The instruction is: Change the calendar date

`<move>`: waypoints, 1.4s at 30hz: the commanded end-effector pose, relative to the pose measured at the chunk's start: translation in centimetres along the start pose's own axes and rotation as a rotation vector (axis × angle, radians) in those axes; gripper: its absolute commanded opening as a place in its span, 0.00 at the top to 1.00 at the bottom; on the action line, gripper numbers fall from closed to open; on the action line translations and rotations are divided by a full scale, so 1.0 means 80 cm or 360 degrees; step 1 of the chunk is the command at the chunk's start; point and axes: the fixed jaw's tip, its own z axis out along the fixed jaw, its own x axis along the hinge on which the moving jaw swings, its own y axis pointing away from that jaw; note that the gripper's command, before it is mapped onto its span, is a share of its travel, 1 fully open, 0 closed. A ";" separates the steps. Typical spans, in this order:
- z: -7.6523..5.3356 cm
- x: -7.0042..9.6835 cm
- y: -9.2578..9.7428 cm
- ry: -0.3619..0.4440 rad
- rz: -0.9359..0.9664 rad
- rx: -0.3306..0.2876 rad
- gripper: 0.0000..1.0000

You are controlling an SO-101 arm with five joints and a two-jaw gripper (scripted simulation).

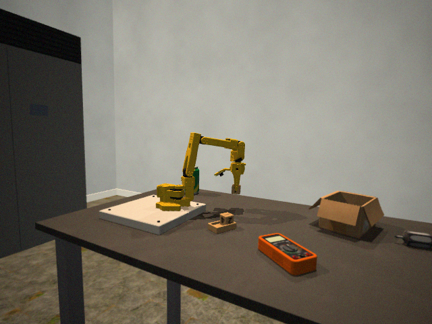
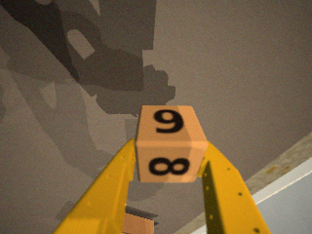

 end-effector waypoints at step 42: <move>-0.004 -0.019 -0.009 0.0004 0.1856 0.0011 1.00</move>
